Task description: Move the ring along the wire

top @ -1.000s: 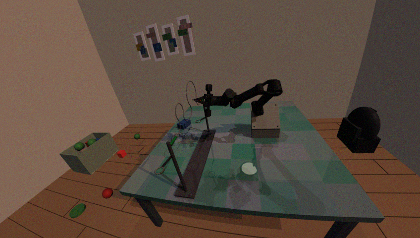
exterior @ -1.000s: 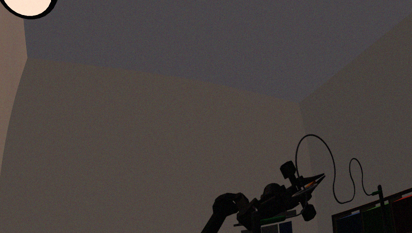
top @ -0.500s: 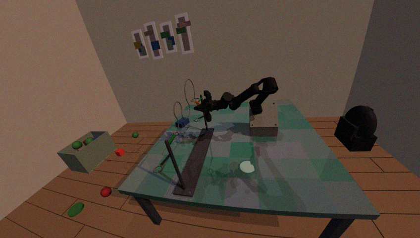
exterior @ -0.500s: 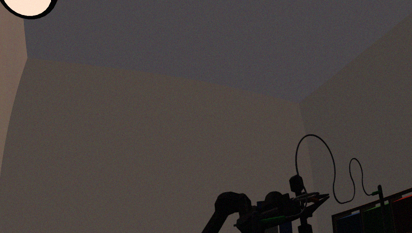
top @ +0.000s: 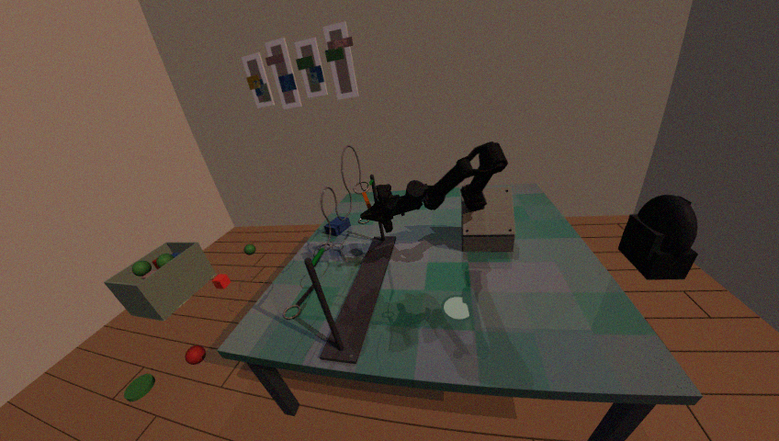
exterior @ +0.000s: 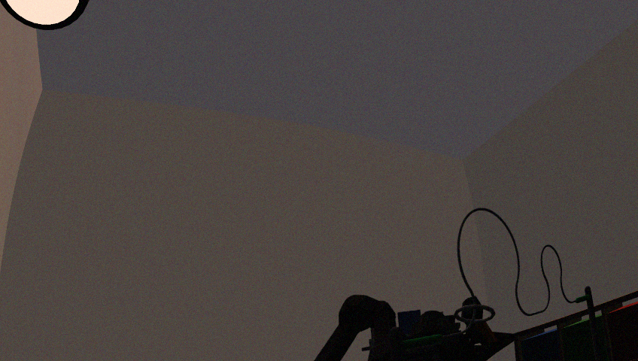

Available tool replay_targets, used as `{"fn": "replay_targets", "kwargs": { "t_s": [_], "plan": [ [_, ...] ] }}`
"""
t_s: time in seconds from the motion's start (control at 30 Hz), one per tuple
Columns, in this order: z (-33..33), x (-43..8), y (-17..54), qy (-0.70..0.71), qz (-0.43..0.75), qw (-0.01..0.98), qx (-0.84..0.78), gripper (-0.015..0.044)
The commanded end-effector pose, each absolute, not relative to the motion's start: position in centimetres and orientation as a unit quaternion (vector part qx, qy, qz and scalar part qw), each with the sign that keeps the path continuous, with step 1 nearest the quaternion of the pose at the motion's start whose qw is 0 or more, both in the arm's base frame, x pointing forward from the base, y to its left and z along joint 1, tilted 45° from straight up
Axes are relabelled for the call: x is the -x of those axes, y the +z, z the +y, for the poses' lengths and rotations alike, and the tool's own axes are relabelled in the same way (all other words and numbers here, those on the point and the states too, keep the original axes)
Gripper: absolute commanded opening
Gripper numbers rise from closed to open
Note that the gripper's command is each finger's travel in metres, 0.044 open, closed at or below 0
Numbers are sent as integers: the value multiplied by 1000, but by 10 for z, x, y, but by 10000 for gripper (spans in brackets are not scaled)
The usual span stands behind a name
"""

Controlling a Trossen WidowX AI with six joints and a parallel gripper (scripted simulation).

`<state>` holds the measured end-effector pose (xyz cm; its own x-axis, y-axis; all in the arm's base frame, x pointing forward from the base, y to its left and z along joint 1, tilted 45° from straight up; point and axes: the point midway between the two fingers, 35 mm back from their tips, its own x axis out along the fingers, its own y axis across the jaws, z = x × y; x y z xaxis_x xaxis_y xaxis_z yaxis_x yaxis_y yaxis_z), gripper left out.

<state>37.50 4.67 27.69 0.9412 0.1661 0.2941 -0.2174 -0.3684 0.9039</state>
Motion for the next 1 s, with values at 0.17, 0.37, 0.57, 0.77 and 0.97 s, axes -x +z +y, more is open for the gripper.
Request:
{"fn": "replay_targets", "kwargs": {
  "t_s": [0.17, 0.37, 0.57, 0.77, 0.97],
  "plan": [
    [56, -380, 237, 143, 9, 654, -743, -150],
    [57, -381, 212, 131, 28, 706, -695, -150],
    [54, -381, 187, 117, 46, 755, -644, -150],
    [49, -381, 164, 104, 63, 798, -590, -150],
    [40, -379, 142, 91, 78, 834, -538, -150]
  ]
}}
